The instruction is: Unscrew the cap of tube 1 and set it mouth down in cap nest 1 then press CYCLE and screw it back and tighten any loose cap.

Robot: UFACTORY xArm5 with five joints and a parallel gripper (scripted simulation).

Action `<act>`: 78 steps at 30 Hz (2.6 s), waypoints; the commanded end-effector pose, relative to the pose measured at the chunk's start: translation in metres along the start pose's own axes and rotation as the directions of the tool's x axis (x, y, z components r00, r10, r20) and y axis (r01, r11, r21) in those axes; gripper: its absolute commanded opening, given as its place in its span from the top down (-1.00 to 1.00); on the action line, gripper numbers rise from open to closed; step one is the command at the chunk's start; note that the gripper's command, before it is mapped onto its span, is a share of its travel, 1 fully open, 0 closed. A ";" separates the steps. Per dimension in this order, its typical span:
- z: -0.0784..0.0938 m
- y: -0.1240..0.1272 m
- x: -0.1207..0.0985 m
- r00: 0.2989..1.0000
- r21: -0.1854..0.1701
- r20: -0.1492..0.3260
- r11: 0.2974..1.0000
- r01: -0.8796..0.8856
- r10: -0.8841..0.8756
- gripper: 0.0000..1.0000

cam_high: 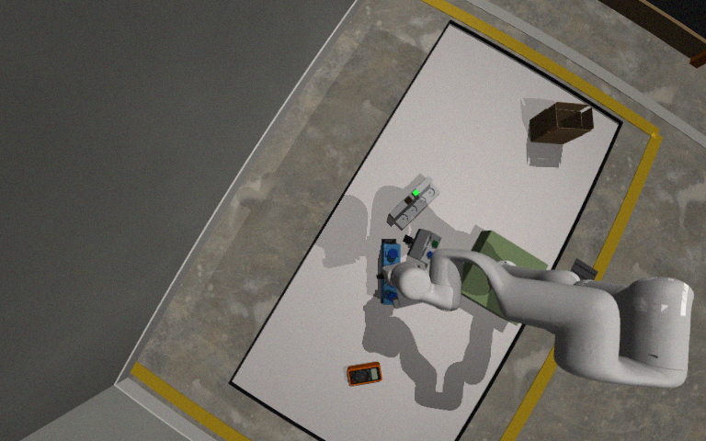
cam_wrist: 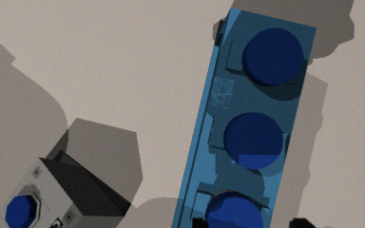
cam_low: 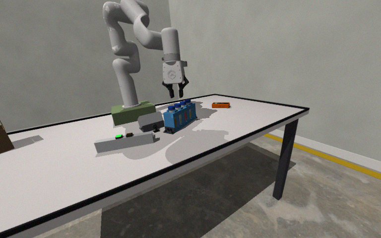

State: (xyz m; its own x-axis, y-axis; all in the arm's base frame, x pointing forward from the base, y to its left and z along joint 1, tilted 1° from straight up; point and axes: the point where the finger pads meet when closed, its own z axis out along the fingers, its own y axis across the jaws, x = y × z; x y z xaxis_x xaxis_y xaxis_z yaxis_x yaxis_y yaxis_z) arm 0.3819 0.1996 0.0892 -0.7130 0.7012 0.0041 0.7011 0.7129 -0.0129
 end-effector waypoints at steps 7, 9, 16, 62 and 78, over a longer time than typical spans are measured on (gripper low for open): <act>0.017 0.001 -0.001 1.000 -0.001 0.009 1.000 0.016 -0.016 0.08; 0.023 0.001 -0.002 1.000 -0.001 0.009 1.000 0.016 -0.016 0.08; 0.034 0.001 -0.002 1.000 -0.001 0.009 1.000 0.016 -0.016 0.08; 0.044 0.001 -0.002 1.000 -0.001 0.009 1.000 0.016 -0.016 1.00; 0.044 0.001 -0.002 0.979 -0.003 0.008 0.979 -0.202 0.203 1.00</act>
State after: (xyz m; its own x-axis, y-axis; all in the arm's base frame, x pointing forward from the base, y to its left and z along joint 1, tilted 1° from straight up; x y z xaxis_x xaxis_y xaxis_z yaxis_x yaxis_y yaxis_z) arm 0.3823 0.1983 0.0439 -0.6315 0.7753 0.0026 0.7753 0.6315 -0.0124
